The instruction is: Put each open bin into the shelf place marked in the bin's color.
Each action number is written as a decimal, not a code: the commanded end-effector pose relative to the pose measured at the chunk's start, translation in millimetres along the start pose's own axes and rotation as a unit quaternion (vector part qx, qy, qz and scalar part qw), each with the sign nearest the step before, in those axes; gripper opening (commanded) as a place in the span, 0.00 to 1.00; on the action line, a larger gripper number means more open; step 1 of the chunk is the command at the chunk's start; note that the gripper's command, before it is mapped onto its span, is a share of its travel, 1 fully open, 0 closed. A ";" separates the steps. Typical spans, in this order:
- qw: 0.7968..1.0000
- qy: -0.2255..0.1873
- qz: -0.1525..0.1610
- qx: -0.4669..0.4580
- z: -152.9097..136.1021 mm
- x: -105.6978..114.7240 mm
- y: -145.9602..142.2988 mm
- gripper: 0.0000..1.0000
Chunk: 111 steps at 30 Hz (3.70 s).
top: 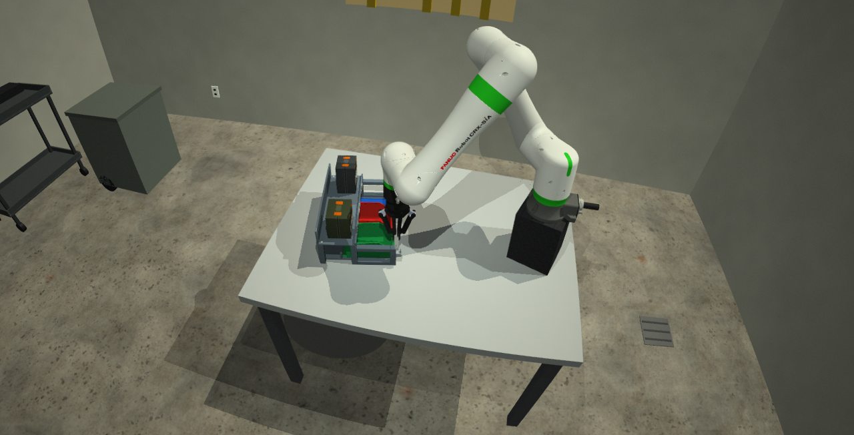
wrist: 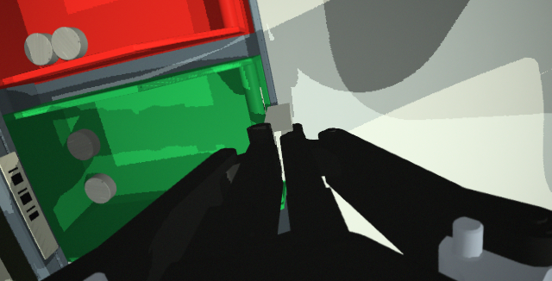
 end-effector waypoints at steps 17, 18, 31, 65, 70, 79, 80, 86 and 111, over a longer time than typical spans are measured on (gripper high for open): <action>1.000 0.000 0.000 0.000 -1.2 0.2 -4.5 0.00; 1.000 0.000 0.000 0.000 -1.2 0.2 -4.5 0.00; 1.000 0.000 0.000 0.000 -1.5 0.2 -5.5 0.00; 1.000 0.000 0.000 0.000 -0.1 5.5 -0.6 0.00; 1.000 0.000 0.000 0.000 0.8 9.0 2.8 0.00; 1.000 0.000 0.000 0.000 3.2 18.5 12.0 0.00; 1.000 0.000 0.000 0.000 3.4 19.0 12.6 0.00; 1.000 0.000 0.000 0.000 3.7 20.2 13.7 0.00; 1.000 0.000 0.000 0.000 3.7 67.9 13.7 0.00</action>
Point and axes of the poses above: the point where the finger pads meet when closed, its own x axis back along the fingers, its own y axis across the jaws, z = x × y, the point moved 3 cm from there along x, back along the fingers, and after that the axes turned 15 degrees about -x, right-handed, at the moved point
